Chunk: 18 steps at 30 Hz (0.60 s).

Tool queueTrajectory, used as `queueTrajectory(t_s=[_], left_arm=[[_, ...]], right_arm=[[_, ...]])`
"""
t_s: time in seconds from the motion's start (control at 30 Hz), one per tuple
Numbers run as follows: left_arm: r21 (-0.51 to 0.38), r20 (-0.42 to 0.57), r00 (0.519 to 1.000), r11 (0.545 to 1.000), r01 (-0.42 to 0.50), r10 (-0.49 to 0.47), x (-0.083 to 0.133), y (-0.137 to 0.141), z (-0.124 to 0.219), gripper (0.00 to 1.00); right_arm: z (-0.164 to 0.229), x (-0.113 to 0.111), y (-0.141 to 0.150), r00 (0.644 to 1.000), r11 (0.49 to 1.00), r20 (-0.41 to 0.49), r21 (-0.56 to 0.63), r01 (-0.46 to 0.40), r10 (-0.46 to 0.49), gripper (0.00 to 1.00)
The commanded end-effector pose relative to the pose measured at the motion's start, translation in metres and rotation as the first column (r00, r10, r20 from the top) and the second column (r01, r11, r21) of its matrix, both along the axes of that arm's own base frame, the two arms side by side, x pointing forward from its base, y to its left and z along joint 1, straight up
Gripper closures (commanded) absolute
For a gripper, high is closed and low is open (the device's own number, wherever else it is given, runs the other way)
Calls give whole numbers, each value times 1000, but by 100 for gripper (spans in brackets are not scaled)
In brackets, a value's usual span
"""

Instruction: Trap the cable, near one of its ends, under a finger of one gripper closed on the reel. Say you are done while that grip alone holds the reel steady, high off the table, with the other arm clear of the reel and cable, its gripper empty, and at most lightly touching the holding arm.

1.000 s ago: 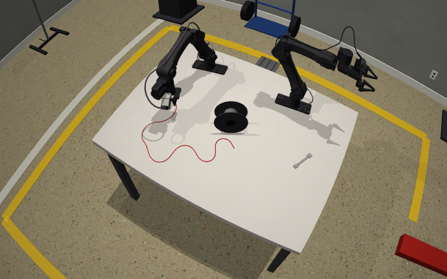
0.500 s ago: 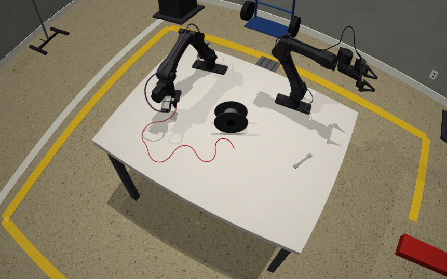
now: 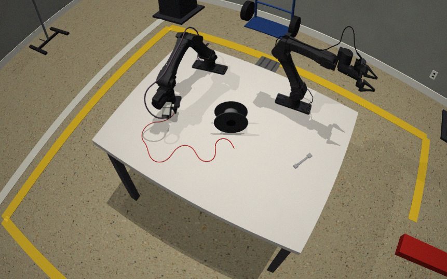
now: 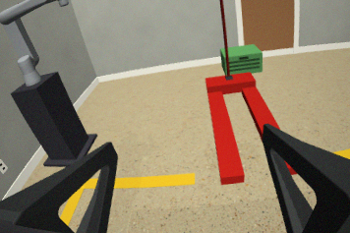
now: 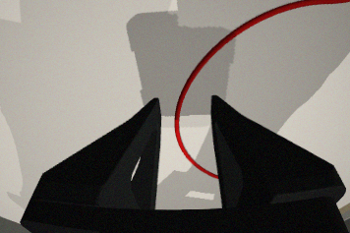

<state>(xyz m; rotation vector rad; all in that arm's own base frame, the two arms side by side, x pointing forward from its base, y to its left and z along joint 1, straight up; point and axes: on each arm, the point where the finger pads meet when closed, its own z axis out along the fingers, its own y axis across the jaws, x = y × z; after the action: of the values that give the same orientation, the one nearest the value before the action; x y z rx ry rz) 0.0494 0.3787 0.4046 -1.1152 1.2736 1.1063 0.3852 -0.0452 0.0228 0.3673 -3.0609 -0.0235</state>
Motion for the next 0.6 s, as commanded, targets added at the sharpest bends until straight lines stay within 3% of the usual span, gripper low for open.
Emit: queueTrajectory(t_s=[0.0,0.57], left_arm=[[-23,-10,1000,1000,-7,7,0,3,-9,0],[-23,-10,1000,1000,-7,7,0,3,-9,0]], right_arm=[[-1,13,-4,998,1000,57,-12,-1,1,70],[0,9,4,997,1000,74,-14,-5,6,70]])
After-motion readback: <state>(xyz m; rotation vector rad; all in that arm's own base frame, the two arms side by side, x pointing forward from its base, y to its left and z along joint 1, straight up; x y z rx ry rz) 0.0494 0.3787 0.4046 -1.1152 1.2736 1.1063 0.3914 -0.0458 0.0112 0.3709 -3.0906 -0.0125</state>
